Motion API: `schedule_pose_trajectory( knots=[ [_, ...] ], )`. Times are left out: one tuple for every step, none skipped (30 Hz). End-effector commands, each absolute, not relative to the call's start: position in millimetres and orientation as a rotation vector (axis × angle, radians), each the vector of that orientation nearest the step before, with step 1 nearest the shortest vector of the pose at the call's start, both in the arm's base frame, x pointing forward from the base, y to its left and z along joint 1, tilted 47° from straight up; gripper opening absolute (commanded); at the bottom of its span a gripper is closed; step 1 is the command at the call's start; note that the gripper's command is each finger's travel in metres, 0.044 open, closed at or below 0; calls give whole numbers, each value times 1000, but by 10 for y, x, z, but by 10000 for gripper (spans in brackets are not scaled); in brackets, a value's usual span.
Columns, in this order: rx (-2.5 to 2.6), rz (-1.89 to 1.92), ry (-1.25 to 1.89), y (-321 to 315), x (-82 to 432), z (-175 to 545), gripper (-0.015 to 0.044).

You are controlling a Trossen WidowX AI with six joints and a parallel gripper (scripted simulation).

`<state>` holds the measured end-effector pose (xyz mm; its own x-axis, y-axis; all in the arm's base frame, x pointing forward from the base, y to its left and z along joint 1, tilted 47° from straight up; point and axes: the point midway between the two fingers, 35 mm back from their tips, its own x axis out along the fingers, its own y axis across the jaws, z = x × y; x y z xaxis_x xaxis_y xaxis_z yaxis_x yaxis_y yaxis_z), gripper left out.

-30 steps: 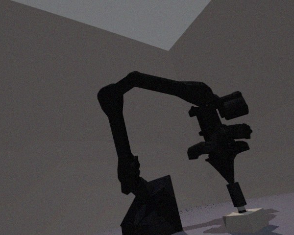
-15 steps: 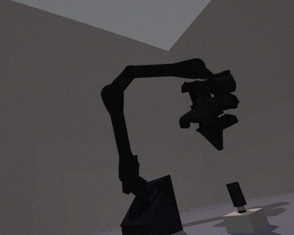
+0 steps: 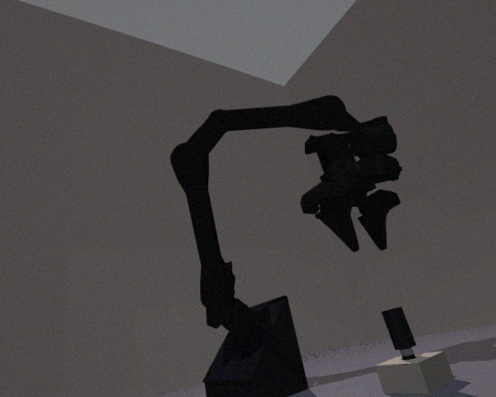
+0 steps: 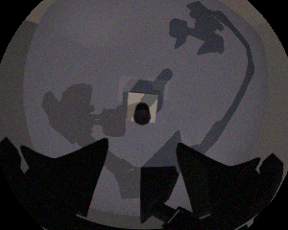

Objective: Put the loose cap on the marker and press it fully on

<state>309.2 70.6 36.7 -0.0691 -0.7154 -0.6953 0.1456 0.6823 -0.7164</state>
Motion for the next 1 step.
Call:
schedule_pose_trajectory(
  knots=[
    [-494,-760,1482,710,3088,372,440]
  ],
)
